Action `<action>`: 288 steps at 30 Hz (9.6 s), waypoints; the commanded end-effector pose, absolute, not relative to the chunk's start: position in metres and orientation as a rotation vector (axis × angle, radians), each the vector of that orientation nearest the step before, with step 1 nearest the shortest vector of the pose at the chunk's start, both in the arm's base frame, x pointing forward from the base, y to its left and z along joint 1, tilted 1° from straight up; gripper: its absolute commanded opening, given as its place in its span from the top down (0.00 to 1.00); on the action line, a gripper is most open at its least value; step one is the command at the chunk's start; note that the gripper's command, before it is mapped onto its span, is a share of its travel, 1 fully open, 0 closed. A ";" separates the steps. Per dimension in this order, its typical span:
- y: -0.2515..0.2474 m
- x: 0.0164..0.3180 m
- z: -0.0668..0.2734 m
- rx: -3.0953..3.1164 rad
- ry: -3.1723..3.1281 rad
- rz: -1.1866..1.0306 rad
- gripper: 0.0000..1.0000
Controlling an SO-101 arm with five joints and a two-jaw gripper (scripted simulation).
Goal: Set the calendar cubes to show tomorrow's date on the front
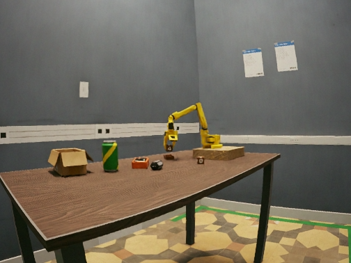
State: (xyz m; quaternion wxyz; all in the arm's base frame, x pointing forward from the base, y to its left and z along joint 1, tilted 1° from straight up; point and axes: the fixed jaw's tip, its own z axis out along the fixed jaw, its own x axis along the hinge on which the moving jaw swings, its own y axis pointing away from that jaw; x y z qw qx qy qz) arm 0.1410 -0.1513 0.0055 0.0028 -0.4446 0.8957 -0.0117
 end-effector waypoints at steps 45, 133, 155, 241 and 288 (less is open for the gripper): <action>-0.148 0.136 -0.015 -1.405 2.810 -0.001 1.00; -0.148 0.136 -0.029 -1.405 2.810 -0.001 0.65; -0.150 0.138 -0.004 -1.405 2.810 -0.001 0.64; -0.161 0.155 0.123 -1.261 2.612 -0.703 0.65; -0.062 0.231 0.121 -0.226 2.659 -0.248 0.65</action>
